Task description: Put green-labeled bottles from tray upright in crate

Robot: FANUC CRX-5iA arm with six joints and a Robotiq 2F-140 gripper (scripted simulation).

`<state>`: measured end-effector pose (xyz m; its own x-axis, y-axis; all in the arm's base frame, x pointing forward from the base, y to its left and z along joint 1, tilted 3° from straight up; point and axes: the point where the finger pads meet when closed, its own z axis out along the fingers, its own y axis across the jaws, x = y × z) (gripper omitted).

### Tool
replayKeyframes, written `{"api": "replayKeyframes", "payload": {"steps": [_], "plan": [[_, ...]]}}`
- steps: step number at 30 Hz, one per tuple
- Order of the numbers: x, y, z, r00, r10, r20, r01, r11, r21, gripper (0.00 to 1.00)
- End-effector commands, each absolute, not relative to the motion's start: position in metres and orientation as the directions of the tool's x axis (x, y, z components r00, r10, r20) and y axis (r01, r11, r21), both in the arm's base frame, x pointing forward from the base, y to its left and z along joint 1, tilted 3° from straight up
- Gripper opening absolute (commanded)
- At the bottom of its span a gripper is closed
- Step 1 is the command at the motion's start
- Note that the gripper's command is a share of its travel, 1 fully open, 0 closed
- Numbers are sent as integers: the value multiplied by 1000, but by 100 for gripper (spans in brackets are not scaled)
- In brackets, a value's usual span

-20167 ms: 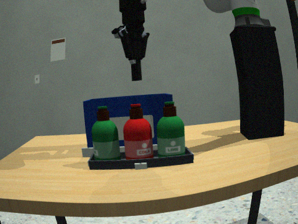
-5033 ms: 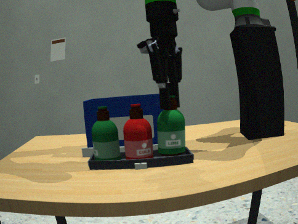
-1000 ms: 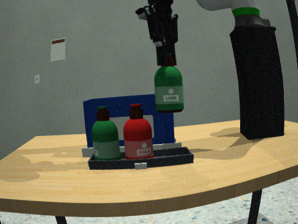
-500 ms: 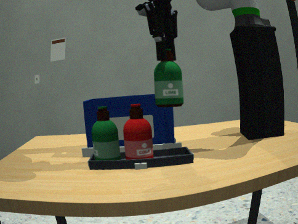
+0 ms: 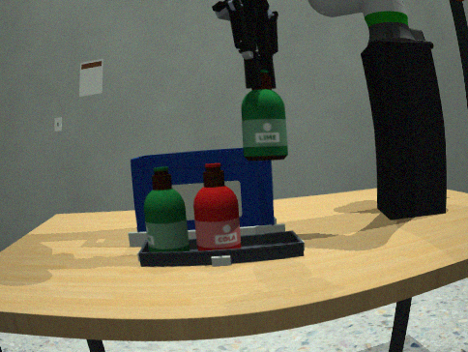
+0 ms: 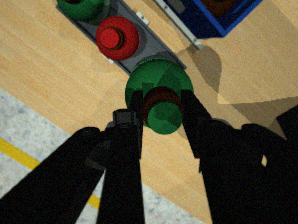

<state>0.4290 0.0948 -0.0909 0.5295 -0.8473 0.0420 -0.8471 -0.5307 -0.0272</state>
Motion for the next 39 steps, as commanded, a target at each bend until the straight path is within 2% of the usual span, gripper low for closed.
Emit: {"api": "replayKeyframes", "payload": {"steps": [1,39], "plan": [[430,95,-88,530,-847,42,-847,-531,-29,10],[429,95,-68,530,-847,42,-847,-531,-29,10]]}}
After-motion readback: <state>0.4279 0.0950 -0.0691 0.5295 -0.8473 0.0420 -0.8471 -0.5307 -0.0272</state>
